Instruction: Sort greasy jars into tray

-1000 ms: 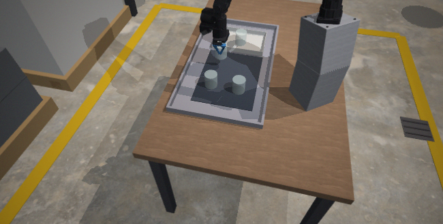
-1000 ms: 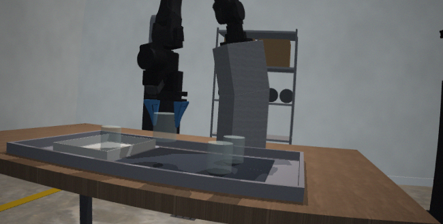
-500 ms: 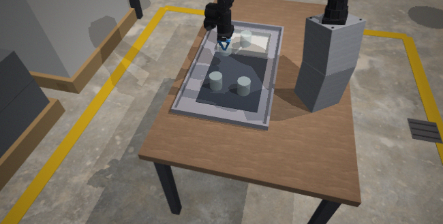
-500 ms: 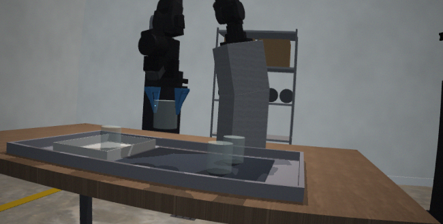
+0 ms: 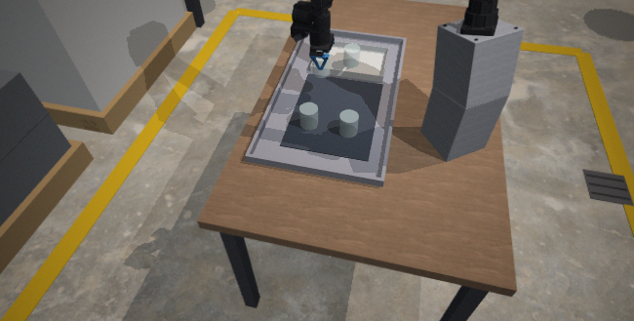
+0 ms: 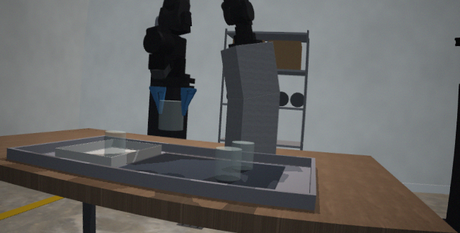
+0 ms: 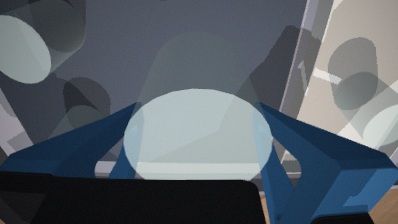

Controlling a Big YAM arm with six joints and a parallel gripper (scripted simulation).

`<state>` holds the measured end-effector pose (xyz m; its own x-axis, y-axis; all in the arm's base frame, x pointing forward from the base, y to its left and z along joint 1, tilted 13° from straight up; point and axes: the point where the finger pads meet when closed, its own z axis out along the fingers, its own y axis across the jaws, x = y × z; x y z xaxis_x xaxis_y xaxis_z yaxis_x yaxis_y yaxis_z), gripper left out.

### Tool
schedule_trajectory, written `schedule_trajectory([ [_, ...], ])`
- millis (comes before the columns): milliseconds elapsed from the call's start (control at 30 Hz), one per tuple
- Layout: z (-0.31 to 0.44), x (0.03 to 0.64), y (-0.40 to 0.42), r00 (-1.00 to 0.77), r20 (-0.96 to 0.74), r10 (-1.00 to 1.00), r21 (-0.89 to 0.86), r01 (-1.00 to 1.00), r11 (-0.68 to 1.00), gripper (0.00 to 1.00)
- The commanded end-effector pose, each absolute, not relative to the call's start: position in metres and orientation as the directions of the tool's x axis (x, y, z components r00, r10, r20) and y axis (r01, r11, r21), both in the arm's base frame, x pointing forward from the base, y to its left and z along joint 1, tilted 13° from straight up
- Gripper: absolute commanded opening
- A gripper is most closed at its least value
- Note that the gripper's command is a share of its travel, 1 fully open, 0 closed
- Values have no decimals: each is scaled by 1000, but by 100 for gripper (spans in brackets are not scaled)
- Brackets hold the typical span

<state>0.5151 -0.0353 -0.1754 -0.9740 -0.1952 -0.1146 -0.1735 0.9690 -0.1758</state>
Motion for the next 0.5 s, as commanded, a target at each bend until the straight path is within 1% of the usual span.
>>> schedule_trajectory([
  [0, -160, 522, -30, -972, -135, -191, -181, -165, 969, 0],
  [467, -160, 522, -30, -972, -135, -191, -181, -165, 969, 0],
])
